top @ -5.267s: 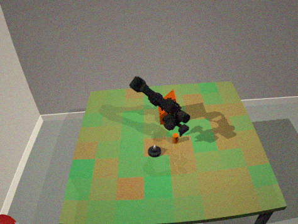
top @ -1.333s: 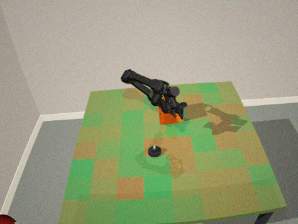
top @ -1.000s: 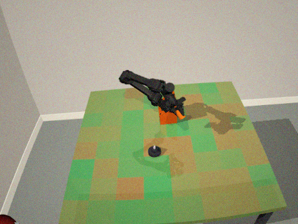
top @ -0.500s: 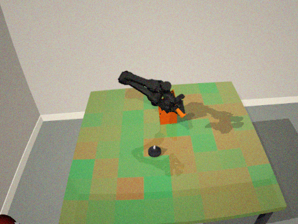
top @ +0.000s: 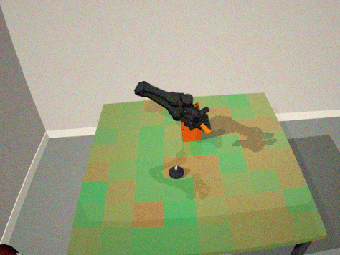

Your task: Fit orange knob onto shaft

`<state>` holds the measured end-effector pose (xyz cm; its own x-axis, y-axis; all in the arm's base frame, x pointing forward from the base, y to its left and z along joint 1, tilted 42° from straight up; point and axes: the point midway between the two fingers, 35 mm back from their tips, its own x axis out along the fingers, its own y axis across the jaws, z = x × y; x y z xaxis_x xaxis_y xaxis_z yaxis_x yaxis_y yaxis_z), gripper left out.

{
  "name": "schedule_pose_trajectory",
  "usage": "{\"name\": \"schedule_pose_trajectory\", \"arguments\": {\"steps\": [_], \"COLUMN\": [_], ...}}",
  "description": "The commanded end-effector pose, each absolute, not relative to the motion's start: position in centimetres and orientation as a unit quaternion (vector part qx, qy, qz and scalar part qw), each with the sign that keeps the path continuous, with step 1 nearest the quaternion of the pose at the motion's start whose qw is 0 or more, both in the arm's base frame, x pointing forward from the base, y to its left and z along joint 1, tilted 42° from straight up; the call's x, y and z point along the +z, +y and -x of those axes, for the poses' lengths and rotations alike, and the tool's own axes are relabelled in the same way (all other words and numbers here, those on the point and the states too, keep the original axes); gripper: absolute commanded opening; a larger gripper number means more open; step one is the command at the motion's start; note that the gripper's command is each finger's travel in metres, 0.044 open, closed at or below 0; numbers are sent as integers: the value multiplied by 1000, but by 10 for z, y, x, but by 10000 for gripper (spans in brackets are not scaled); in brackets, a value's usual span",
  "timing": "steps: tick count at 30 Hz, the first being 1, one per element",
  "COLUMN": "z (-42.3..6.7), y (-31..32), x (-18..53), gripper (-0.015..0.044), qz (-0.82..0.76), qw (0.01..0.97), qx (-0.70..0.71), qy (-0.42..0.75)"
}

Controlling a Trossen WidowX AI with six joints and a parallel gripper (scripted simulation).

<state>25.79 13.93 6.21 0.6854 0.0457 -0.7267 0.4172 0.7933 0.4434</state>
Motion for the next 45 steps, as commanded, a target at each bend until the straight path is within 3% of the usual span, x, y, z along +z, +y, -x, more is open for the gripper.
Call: {"name": "schedule_pose_trajectory", "arguments": {"steps": [1,27,45], "z": [-259,-259,-266], "y": [140,138,125], "x": [64,61,37], "gripper": [0,0,0], "qz": [-306,-304,-240], "qw": [867,867,836], "qx": [-107,-107,-246], "qy": [380,381,427]}}
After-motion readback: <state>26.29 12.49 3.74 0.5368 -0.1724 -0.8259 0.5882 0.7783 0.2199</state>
